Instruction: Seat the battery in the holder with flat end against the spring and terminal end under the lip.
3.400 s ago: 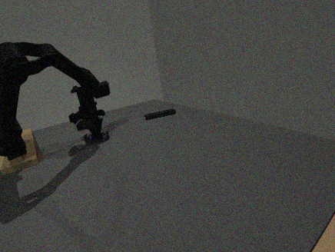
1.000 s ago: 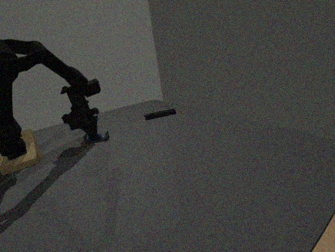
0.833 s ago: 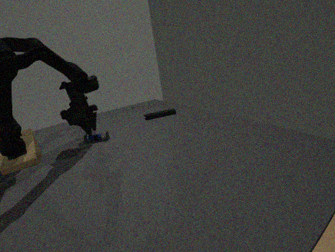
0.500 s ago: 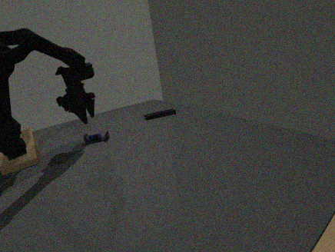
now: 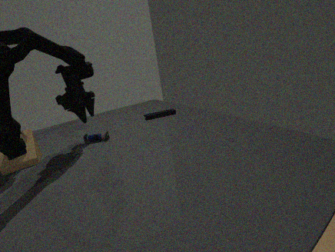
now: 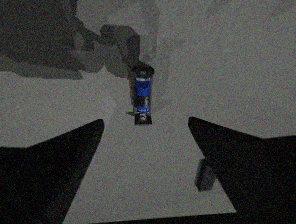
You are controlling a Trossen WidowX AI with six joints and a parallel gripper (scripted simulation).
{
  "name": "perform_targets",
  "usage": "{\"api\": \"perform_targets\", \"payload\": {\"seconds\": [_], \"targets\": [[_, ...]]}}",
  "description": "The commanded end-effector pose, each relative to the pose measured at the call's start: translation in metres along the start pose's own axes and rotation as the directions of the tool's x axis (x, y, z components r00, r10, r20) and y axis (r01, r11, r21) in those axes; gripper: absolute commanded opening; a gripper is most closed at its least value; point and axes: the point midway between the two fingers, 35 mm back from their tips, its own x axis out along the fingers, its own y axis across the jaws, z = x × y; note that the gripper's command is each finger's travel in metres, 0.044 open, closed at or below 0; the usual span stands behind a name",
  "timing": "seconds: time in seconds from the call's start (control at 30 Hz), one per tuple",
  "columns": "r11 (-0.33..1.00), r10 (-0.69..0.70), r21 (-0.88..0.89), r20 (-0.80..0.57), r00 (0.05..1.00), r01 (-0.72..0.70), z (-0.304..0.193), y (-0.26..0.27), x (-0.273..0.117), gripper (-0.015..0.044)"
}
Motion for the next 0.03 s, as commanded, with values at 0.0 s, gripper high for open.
{"api": "perform_targets", "payload": {"seconds": [0.0], "targets": [[1.0,-0.002,0.008,0.003,1.0,0.002,-0.0003,-0.0002,-0.0007,0.044]]}}
